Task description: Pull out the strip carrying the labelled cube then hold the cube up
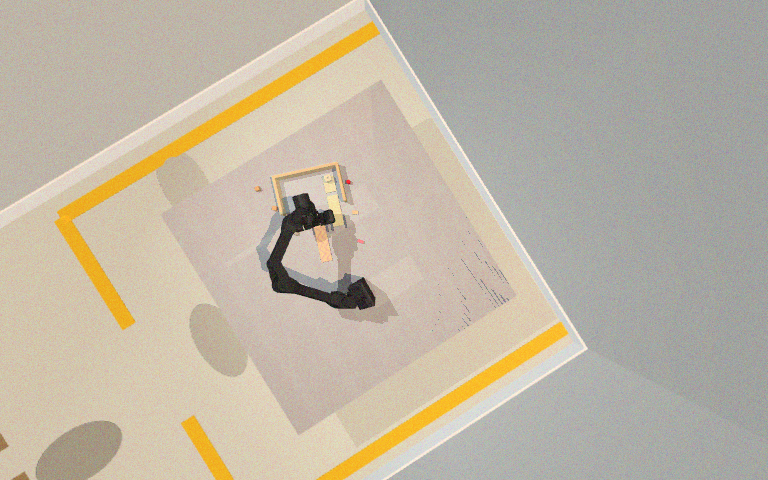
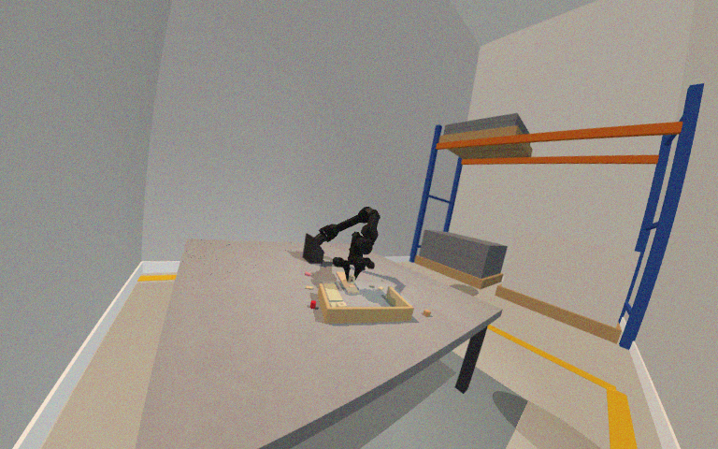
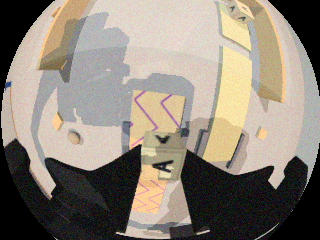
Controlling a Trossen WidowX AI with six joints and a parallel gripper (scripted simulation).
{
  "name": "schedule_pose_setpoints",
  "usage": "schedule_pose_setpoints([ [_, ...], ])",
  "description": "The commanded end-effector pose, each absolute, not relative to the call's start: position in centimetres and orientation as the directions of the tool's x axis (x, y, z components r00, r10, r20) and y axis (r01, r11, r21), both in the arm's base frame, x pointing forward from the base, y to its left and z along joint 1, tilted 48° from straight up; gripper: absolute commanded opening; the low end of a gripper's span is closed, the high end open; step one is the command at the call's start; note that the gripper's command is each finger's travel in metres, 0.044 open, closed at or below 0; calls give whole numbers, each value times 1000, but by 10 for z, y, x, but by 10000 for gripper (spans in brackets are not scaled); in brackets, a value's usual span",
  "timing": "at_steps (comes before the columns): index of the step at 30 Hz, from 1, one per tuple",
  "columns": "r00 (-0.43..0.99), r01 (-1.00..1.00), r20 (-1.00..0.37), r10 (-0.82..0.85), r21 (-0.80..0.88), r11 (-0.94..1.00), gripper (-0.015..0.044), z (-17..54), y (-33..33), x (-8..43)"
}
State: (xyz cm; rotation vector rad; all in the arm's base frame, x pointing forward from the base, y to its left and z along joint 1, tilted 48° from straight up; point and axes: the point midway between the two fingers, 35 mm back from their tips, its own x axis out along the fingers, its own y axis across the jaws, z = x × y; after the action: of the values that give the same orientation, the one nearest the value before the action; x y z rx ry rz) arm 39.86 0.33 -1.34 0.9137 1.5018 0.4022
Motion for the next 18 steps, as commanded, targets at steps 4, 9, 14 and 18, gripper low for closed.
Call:
schedule_pose_setpoints([
  [4,86,298,-673,735,721,625,0,-2,-6,373],
  [9,86,299,-673,735,721,625,0,-2,-6,368],
  [14,85,299,-673,735,721,625,0,-3,-5,350],
  [18,85,300,-673,735,720,625,0,-4,-4,336],
])
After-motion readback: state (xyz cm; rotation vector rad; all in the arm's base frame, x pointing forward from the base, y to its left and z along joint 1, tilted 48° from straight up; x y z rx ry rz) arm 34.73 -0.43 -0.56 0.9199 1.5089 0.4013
